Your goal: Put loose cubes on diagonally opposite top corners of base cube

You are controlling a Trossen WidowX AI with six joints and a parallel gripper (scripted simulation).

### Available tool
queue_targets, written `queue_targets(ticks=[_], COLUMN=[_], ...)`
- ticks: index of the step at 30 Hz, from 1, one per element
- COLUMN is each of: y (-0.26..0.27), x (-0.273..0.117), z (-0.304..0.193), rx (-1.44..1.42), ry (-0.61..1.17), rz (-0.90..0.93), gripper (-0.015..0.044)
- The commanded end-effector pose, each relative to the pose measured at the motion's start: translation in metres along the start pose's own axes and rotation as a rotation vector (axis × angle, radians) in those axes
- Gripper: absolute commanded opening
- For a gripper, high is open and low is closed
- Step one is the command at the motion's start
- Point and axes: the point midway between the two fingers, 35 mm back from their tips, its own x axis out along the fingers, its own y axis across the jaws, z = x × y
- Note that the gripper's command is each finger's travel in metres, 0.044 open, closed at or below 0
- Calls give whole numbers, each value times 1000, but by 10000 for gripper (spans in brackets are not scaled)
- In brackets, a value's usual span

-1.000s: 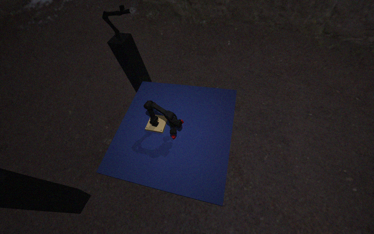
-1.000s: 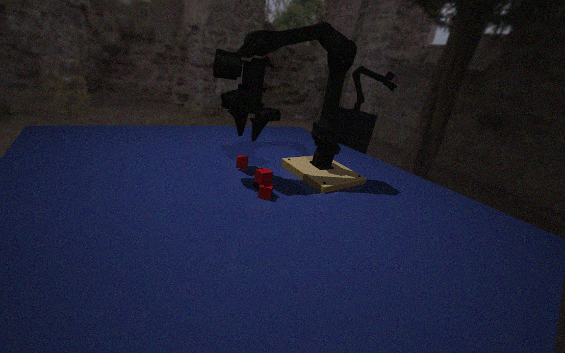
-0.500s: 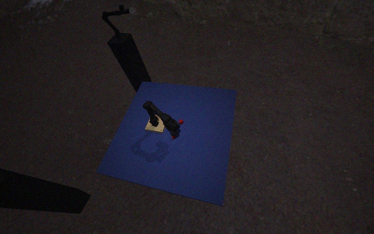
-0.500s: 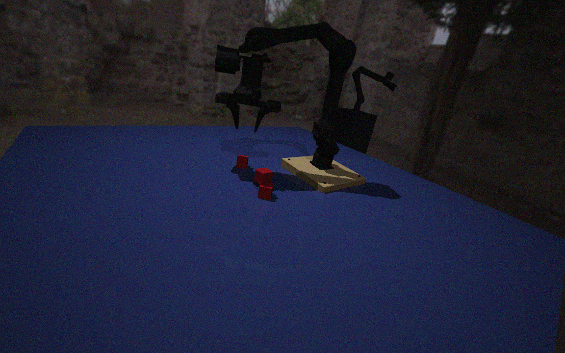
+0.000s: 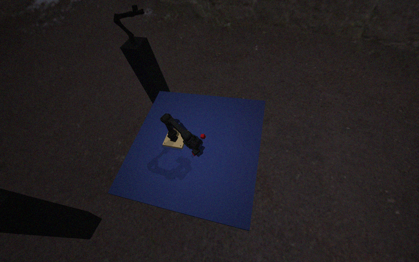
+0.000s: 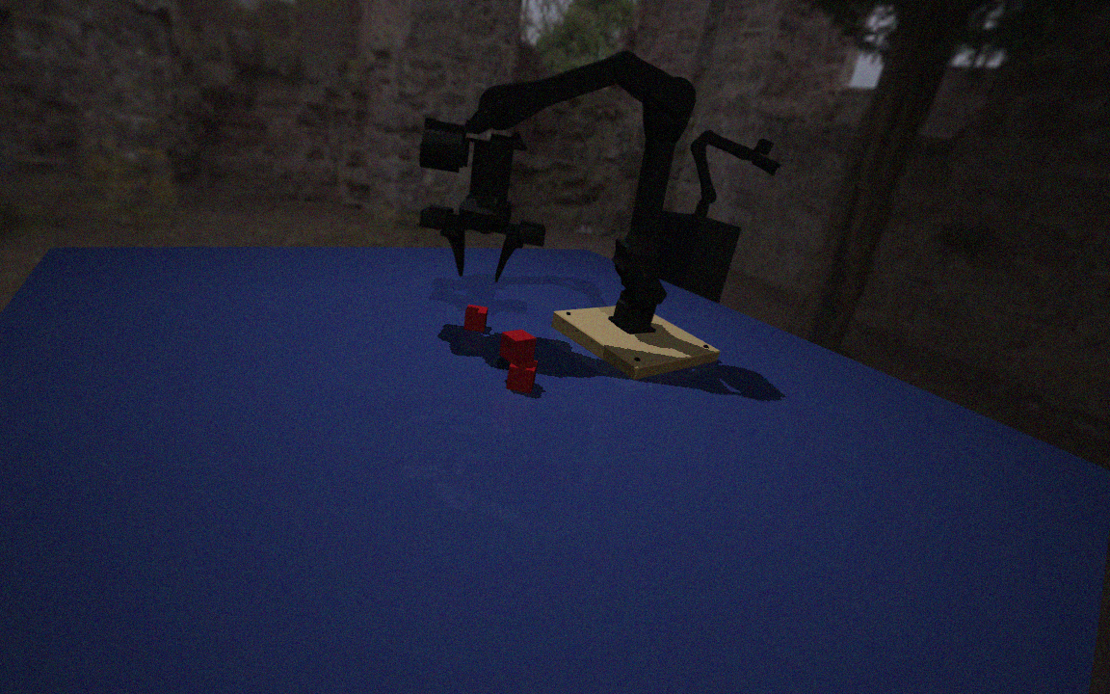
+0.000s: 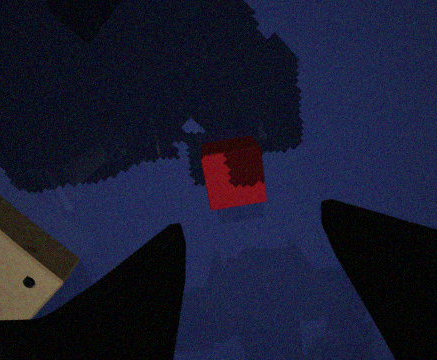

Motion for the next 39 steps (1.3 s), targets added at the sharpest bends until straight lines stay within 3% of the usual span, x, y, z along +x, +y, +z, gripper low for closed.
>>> queue_targets(ticks=[1, 34, 39], y=[3, 3, 3], x=[21, 68, 68], z=[-1, -1, -1], rx=[-4, -4, -4], ry=[4, 4, 4], rz=[6, 7, 7], gripper=[265, 265, 134])
